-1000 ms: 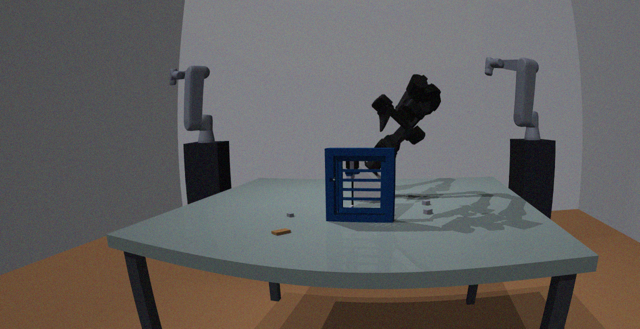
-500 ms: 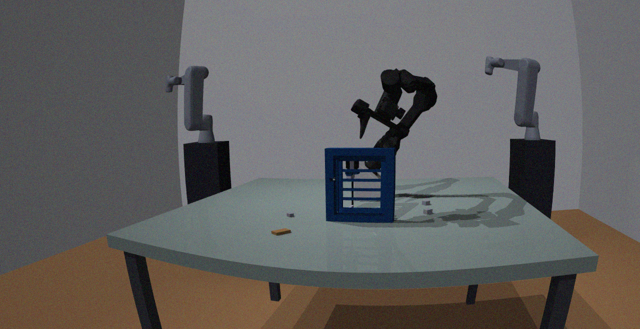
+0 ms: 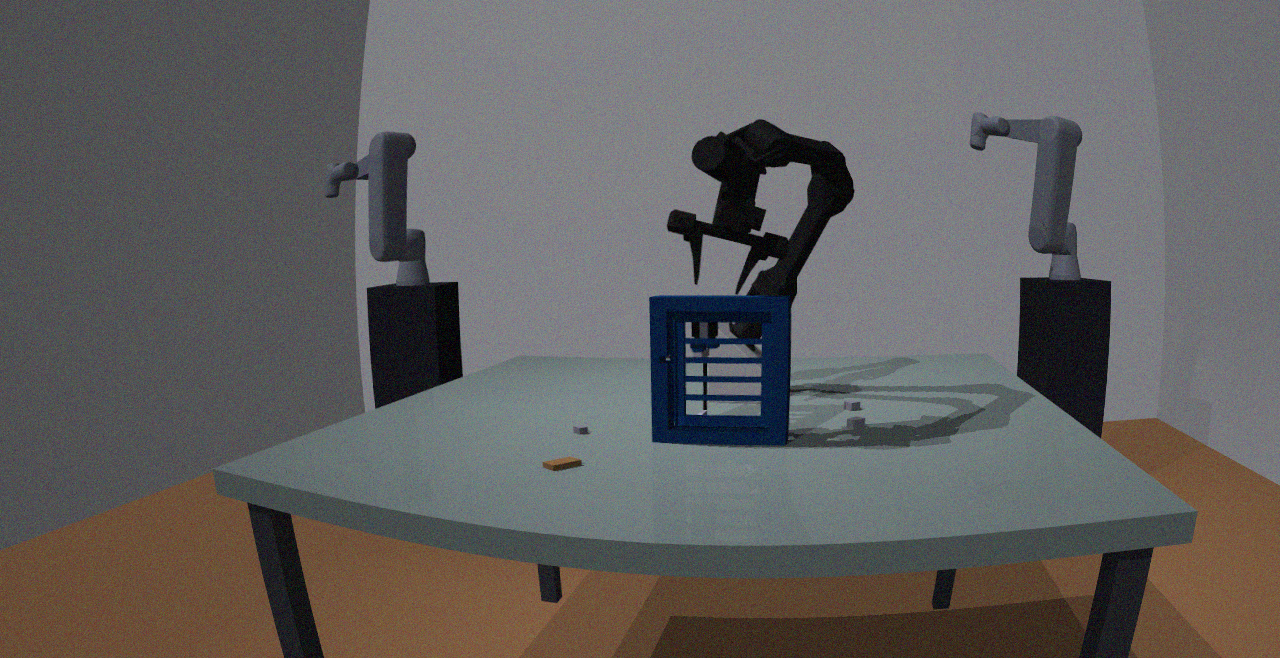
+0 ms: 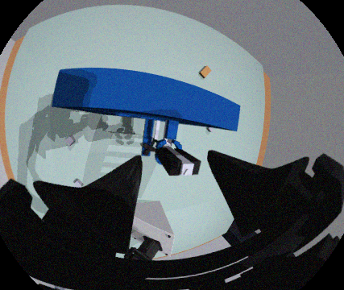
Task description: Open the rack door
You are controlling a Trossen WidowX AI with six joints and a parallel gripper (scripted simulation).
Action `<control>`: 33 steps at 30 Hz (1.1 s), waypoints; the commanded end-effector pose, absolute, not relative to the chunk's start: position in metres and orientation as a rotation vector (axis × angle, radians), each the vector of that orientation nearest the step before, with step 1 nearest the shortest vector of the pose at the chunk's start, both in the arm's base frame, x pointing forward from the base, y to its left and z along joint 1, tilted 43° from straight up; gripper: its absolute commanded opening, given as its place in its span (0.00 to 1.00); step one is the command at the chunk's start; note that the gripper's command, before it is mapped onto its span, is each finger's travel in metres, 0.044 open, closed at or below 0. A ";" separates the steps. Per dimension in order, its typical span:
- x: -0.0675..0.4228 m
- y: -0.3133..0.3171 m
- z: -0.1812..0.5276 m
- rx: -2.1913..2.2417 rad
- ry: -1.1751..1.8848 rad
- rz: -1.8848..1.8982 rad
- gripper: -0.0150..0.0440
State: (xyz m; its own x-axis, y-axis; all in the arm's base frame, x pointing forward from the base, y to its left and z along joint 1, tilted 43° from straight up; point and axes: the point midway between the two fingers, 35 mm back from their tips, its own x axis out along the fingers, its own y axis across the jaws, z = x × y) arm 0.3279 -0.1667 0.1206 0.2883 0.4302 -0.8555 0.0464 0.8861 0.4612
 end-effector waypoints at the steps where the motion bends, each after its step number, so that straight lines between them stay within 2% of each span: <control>1: 0.322 -0.174 0.116 0.521 1.284 0.303 0.76; 11: 0.306 -0.191 0.108 0.743 1.317 0.379 0.76; 33: 0.313 -0.173 0.086 0.757 1.358 0.379 0.76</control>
